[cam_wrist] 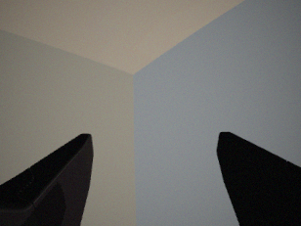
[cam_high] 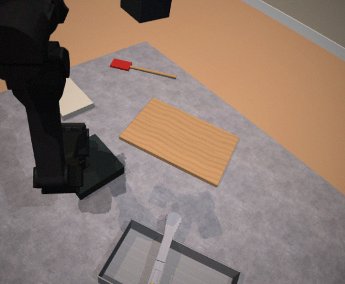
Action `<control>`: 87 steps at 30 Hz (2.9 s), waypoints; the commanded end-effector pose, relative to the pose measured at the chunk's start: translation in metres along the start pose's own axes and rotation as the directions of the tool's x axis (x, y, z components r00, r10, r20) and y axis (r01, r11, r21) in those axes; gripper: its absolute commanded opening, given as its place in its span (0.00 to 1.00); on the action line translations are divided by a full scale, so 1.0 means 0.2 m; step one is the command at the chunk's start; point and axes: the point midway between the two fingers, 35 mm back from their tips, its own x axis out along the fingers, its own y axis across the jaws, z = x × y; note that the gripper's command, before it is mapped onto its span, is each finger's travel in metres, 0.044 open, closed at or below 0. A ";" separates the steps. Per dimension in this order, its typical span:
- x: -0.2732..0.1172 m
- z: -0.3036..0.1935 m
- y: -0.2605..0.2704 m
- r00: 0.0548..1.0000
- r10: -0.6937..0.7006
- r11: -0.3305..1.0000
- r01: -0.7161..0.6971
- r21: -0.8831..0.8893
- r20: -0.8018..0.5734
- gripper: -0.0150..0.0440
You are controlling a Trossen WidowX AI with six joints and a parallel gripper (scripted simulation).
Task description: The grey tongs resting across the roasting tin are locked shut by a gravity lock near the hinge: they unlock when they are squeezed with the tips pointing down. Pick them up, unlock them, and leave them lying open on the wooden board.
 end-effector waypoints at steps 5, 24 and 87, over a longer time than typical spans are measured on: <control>0.07 -0.40 0.14 0.970 0.017 0.986 0.024 0.167 -0.241 0.69; -0.32 -1.37 0.45 0.547 0.064 0.918 0.295 0.264 -0.834 0.69; -2.63 1.21 0.99 -0.856 0.299 -0.793 -0.469 -0.390 0.422 0.69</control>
